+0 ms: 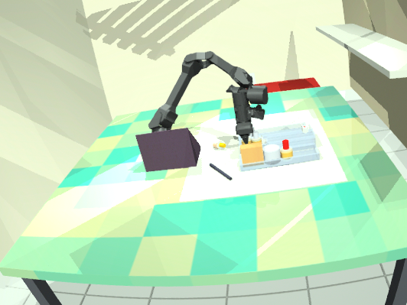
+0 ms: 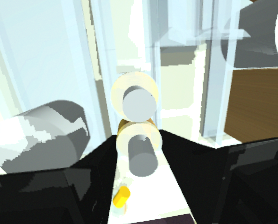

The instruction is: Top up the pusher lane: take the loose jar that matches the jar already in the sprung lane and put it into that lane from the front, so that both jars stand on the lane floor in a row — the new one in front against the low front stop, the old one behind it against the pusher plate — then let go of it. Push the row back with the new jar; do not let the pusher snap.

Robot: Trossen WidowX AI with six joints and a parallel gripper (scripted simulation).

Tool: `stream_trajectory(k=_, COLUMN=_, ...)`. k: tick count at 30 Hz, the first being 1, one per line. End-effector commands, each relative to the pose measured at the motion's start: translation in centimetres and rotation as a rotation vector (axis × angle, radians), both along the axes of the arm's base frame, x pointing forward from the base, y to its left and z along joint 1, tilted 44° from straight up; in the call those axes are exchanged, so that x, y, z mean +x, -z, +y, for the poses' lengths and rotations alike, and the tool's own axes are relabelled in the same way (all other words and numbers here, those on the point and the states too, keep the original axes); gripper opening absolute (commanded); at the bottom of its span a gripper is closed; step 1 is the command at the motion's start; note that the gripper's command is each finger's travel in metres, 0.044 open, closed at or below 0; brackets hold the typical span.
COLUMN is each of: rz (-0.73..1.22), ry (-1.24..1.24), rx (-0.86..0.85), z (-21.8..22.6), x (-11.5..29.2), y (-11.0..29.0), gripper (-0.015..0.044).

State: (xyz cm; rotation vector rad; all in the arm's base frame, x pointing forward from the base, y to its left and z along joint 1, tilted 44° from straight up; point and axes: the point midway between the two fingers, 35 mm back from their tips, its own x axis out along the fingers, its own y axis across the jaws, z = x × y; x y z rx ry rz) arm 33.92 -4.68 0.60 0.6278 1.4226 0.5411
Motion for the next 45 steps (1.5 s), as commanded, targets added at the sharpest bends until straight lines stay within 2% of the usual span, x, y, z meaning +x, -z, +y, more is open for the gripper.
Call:
stream_trajectory(k=1, rz=-0.015, ry=0.007, rx=0.005, z=0.1, x=0.33, y=-0.04, gripper=0.0)
stream_trajectory(k=45, rz=-0.015, ry=0.007, rx=0.006, z=0.39, x=-0.32, y=0.24, gripper=0.0)
